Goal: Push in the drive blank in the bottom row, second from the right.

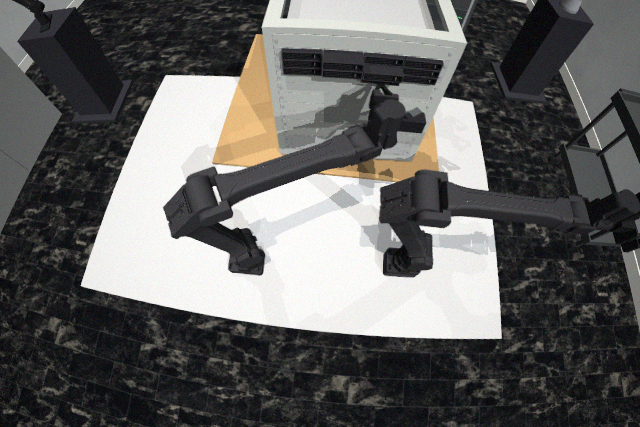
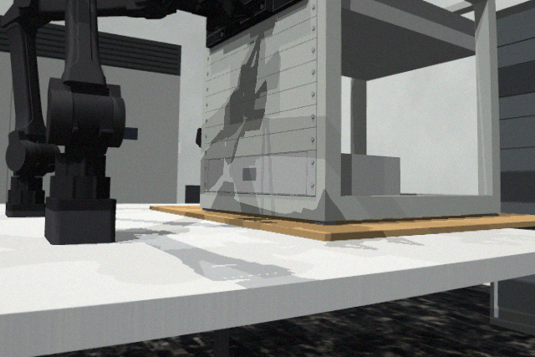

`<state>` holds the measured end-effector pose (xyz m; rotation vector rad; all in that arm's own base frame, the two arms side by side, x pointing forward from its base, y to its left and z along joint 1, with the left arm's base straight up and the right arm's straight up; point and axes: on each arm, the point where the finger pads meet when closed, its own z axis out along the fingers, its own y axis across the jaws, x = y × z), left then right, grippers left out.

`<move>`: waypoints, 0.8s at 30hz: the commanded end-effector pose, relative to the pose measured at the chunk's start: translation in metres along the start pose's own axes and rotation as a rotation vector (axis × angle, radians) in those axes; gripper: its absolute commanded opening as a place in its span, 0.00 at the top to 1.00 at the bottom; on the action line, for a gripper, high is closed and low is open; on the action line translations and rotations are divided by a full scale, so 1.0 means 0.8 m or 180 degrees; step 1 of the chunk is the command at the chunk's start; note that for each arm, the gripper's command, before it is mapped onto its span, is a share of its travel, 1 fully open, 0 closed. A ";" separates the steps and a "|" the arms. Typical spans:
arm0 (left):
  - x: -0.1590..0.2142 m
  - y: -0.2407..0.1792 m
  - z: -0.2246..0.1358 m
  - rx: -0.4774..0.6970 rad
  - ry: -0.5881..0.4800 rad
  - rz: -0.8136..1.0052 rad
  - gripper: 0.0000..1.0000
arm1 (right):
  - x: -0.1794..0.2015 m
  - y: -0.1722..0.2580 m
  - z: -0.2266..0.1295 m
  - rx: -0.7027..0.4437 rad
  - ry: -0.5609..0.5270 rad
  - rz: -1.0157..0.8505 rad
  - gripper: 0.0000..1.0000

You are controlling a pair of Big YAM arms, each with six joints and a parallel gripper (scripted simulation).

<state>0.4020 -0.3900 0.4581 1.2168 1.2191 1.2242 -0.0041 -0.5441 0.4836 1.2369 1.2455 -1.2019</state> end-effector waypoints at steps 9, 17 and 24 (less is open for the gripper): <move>-0.003 0.049 0.028 -0.0119 0.0024 -0.0174 1.00 | -0.021 0.004 0.000 -0.0012 -0.0129 0.0037 0.00; -0.001 0.051 0.036 -0.0127 0.0031 -0.0184 1.00 | -0.021 0.004 0.000 -0.0012 -0.0129 0.0037 0.00; 0.000 0.052 0.035 -0.0131 0.0032 -0.0189 1.00 | -0.021 0.004 0.000 -0.0012 -0.0129 0.0037 0.00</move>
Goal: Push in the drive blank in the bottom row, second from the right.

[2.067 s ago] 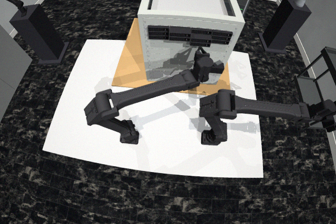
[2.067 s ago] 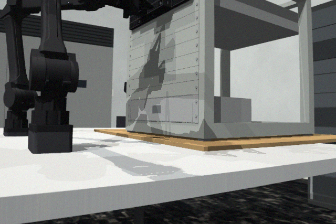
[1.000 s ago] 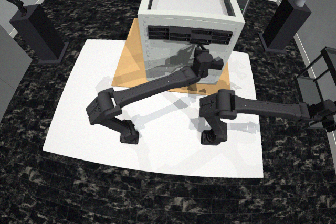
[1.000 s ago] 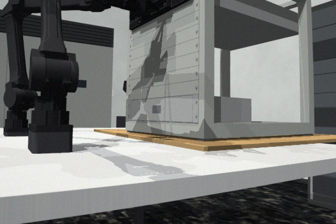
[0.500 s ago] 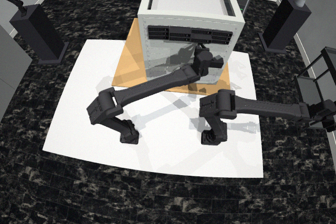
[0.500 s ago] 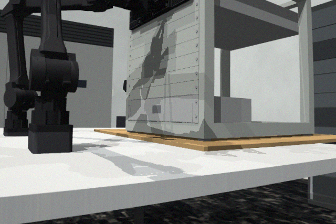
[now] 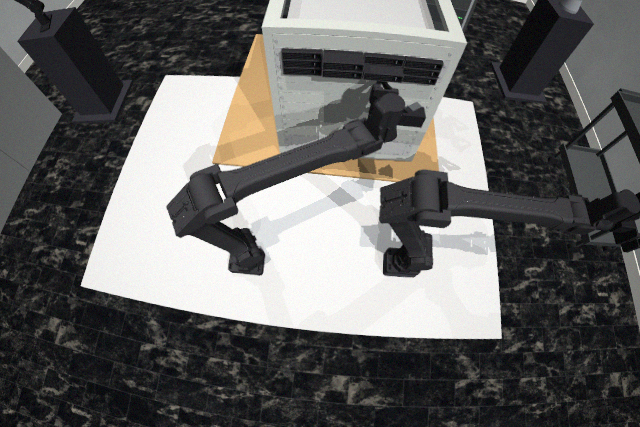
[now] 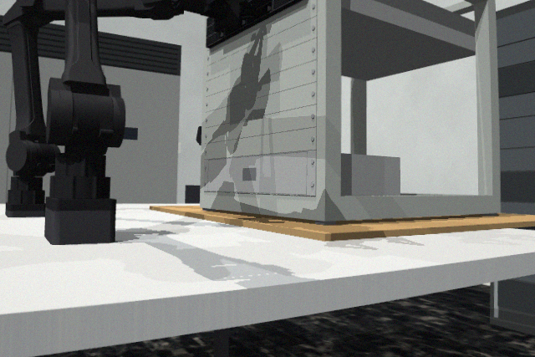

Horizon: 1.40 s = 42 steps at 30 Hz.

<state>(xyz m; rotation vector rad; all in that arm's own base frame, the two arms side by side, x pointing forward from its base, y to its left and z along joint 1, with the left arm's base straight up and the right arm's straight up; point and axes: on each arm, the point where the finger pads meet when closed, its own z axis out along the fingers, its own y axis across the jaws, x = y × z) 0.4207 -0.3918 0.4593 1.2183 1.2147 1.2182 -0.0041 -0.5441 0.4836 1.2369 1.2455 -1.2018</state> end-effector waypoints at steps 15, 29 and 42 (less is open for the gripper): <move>0.005 0.022 -0.065 -0.0053 -0.0006 -0.0074 1.00 | -0.021 0.004 0.000 -0.0012 -0.0129 0.0037 0.00; -0.002 0.004 -0.129 -0.0014 0.0026 0.0008 1.00 | -0.021 0.004 0.000 -0.0012 -0.0129 0.0037 0.00; 0.002 0.017 -0.126 -0.0039 0.0041 -0.0060 0.00 | -0.021 0.004 0.000 -0.0012 -0.0129 0.0037 0.00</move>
